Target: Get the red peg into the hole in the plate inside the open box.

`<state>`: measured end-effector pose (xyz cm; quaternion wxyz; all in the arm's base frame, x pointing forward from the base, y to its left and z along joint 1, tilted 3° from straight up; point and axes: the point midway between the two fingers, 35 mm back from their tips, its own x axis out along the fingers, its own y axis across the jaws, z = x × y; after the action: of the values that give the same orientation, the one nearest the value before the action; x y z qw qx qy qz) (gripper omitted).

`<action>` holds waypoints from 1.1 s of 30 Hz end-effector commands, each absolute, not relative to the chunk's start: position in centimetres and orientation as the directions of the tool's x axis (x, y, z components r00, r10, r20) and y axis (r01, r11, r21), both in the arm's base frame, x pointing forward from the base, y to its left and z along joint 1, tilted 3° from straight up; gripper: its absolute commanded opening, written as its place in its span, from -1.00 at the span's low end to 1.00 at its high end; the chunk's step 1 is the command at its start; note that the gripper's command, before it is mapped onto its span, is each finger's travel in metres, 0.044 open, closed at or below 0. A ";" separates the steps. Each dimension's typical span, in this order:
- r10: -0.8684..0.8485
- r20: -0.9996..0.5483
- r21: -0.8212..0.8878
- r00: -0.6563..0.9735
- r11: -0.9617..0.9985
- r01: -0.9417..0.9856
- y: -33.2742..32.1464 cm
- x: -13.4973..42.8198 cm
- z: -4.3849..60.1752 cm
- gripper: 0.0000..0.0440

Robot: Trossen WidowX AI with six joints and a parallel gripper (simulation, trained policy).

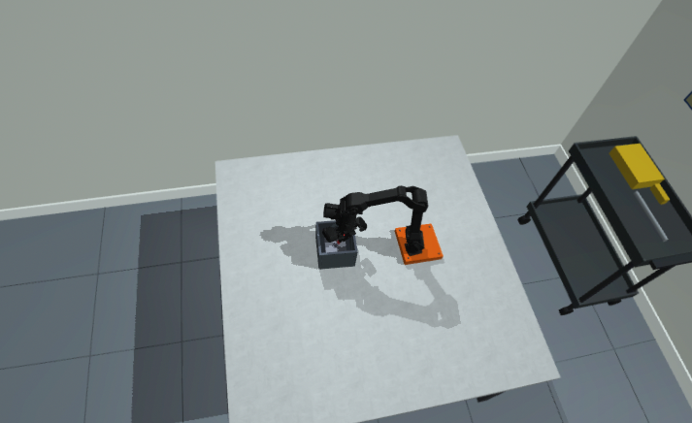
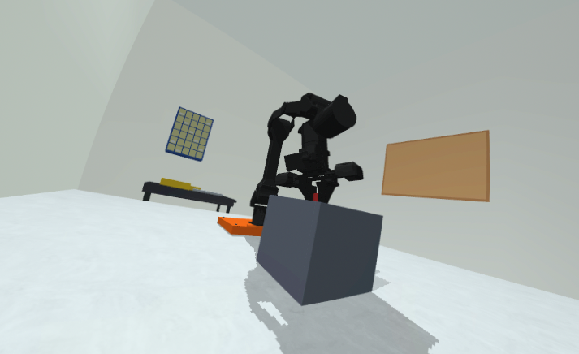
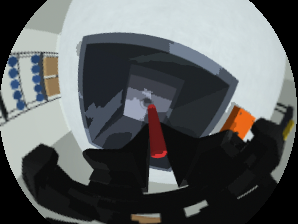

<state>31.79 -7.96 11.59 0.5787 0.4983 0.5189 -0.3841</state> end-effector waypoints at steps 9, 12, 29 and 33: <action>0.093 -0.985 0.167 0.147 0.268 0.949 -7.9 32.9 8.7 -1.00; 0.088 -0.987 0.154 0.135 0.281 0.947 -7.9 32.9 8.2 -0.96; 0.142 -0.982 0.162 0.126 0.283 0.945 -9.1 33.3 9.4 -0.40; 0.162 -0.975 0.196 0.155 0.279 0.940 -9.5 33.8 10.4 -0.38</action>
<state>33.45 -9.29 9.68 0.5725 0.4893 0.5586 -0.3475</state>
